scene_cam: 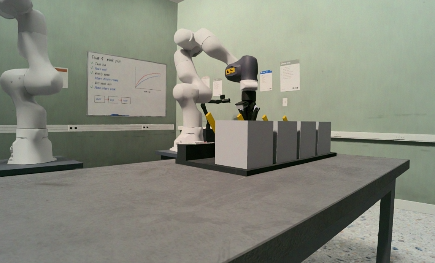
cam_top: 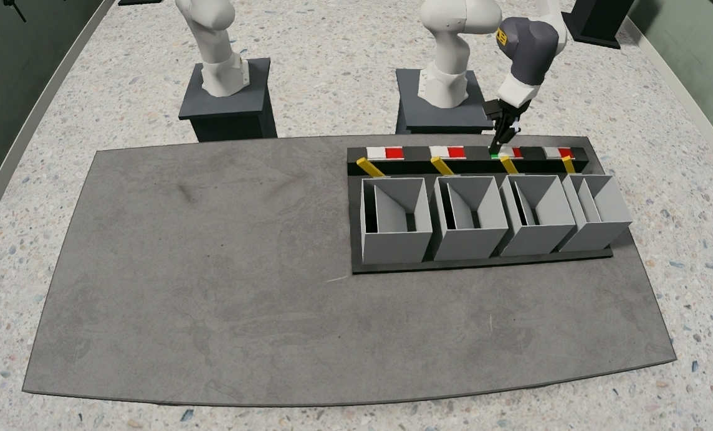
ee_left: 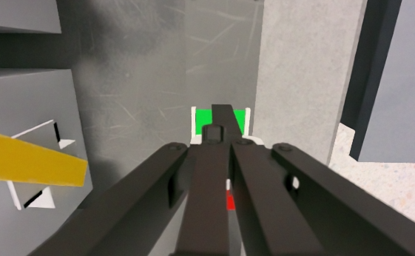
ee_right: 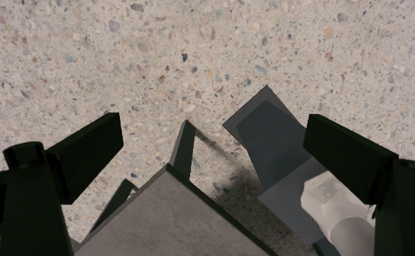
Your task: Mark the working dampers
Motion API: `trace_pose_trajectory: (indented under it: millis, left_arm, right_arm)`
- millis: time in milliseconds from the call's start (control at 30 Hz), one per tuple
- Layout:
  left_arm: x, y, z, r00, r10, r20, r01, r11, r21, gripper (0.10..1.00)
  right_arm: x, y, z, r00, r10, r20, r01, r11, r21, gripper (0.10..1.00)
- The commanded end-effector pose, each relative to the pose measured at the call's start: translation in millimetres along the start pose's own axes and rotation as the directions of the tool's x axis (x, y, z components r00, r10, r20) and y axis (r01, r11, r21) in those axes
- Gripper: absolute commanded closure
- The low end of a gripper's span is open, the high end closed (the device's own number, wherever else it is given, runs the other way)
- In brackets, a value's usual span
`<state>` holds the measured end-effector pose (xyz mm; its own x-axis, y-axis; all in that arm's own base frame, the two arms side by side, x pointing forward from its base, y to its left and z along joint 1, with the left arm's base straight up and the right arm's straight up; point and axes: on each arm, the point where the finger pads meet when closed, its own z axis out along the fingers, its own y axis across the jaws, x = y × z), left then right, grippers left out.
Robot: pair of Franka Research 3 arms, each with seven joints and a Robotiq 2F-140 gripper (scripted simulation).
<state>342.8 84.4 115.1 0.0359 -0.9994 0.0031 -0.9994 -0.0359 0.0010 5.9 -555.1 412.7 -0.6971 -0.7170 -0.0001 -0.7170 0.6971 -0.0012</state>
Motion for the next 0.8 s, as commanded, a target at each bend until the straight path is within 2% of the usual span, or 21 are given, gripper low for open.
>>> trace_pose_trajectory:
  millis: [0, 767]
  left_arm:
    - [-4, -1, 0.2, 1.0, 0.011, 0.003, -0.011, 1.0, 0.001, 0.999]
    - [-16, -1, 0.2, 1.0, 0.011, 0.003, -0.011, 1.0, 0.001, 0.999]
  right_arm:
    - [0, 1, -0.3, 1.0, 0.004, 0.0, -0.004, 1.0, -0.001, 0.098]
    - [0, 1, -0.3, 1.0, 0.004, 0.0, -0.004, 1.0, -0.001, 0.098]
